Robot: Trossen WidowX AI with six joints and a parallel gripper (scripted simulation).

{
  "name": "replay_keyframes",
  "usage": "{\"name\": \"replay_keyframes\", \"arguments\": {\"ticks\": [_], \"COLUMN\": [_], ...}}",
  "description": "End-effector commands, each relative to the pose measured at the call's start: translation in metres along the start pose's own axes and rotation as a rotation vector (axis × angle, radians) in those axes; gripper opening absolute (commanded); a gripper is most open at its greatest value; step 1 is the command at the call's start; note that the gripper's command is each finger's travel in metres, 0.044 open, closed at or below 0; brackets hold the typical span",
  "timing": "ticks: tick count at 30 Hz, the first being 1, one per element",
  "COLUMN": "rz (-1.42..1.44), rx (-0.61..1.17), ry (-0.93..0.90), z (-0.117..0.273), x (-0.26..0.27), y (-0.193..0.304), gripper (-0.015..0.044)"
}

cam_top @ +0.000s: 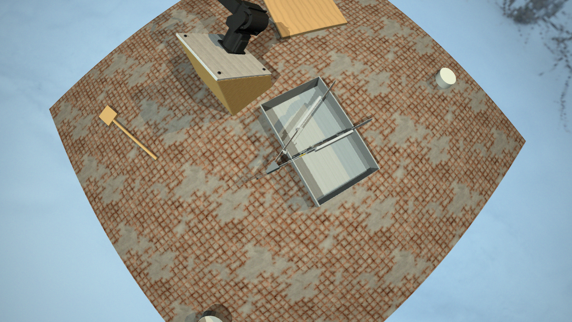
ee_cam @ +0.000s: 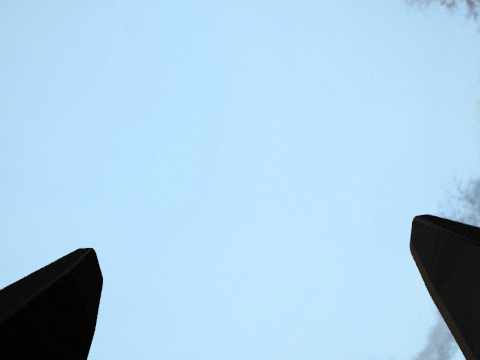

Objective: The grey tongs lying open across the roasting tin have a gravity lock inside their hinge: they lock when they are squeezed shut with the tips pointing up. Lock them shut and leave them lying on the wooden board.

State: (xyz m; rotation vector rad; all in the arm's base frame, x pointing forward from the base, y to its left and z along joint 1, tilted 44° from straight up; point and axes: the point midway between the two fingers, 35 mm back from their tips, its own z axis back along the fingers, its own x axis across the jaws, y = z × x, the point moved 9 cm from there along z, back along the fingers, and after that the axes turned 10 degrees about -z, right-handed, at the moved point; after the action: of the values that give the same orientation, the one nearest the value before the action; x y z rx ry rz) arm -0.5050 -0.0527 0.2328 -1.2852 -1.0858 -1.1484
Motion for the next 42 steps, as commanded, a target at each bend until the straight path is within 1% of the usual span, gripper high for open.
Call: {"name": "replay_keyframes", "arguments": {"ticks": [1, 2, 9, 15, 17, 20, 22, 29, 39, 42], "rz": [0.000, 0.004, 0.029, 0.105, 0.086, 0.166, 0.189, 0.310, 0.495, 0.524], "rx": [0.000, -0.003, -0.057, -0.182, -0.224, -0.287, -0.342, -0.485, -0.639, -0.653], "ry": [0.000, 0.002, 0.029, 0.060, 0.065, 0.064, 0.061, -0.017, -0.225, -0.243], "z": [0.000, 0.000, 0.000, 0.015, 0.021, 0.019, 0.026, 0.032, 0.046, 0.047], "x": [0.000, 0.001, 0.020, 0.059, 0.067, 0.098, 0.113, 0.197, 0.313, 0.319], "y": [0.000, 0.000, 0.002, 0.004, 0.004, 0.010, 0.012, 0.043, 0.117, 0.125], "gripper": [0.0426, 0.0440, 0.0440, 0.0440, 0.0440, 0.0440, 0.0440, 0.0440, 0.0440, 0.0440]}}
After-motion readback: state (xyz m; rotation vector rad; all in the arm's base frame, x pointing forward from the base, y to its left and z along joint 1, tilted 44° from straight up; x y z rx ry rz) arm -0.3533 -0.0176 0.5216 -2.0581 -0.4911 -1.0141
